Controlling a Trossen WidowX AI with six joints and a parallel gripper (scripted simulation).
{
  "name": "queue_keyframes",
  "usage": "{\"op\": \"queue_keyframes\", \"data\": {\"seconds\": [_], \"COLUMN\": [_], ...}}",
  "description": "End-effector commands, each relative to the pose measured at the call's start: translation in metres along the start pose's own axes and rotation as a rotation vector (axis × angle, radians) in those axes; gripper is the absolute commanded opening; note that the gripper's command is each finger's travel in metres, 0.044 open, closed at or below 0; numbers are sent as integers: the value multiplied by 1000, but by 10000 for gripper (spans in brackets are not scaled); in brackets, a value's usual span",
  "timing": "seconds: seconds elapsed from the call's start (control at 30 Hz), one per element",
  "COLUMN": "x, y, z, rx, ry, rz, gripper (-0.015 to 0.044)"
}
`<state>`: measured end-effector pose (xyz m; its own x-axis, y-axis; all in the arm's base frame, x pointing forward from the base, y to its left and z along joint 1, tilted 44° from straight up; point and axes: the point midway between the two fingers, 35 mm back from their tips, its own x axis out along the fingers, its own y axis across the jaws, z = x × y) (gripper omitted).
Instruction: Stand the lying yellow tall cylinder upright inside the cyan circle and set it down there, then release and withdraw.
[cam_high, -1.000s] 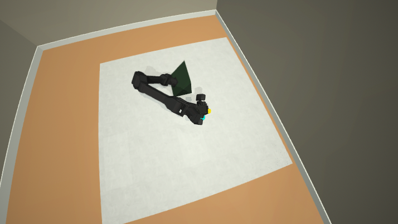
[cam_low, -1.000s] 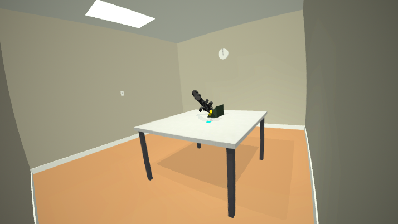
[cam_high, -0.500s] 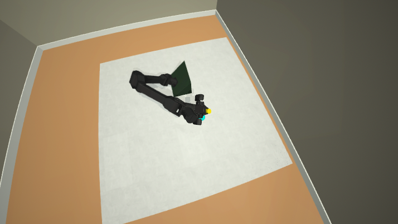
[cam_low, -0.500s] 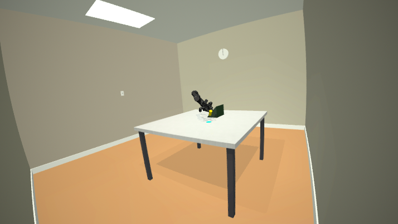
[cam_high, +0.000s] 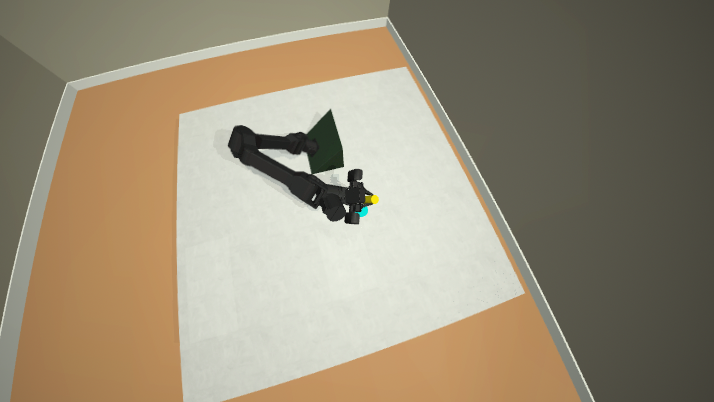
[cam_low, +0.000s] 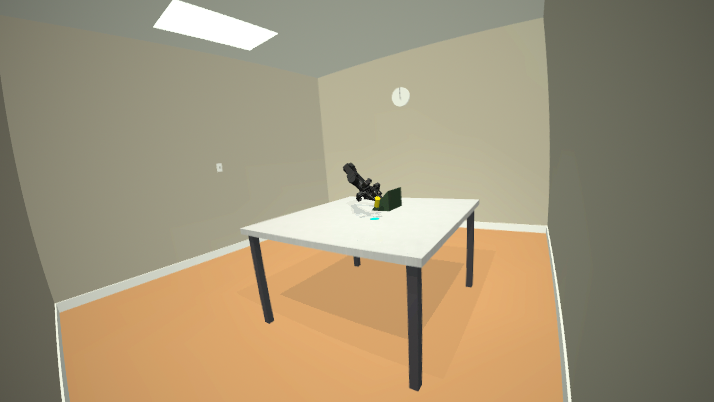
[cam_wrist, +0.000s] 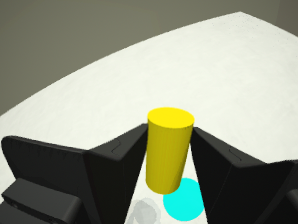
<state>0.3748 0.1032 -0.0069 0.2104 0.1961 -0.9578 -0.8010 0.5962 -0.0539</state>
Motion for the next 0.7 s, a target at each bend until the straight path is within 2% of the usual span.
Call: {"op": "queue_keyframes", "data": {"seconds": [0.0,0.67], "x": [-3,-12], "y": [0,0], "z": [-2,-4], "rx": [-8,-63], "ry": [-27,-171], "rz": [-1,-19], "gripper": [105,105]}}
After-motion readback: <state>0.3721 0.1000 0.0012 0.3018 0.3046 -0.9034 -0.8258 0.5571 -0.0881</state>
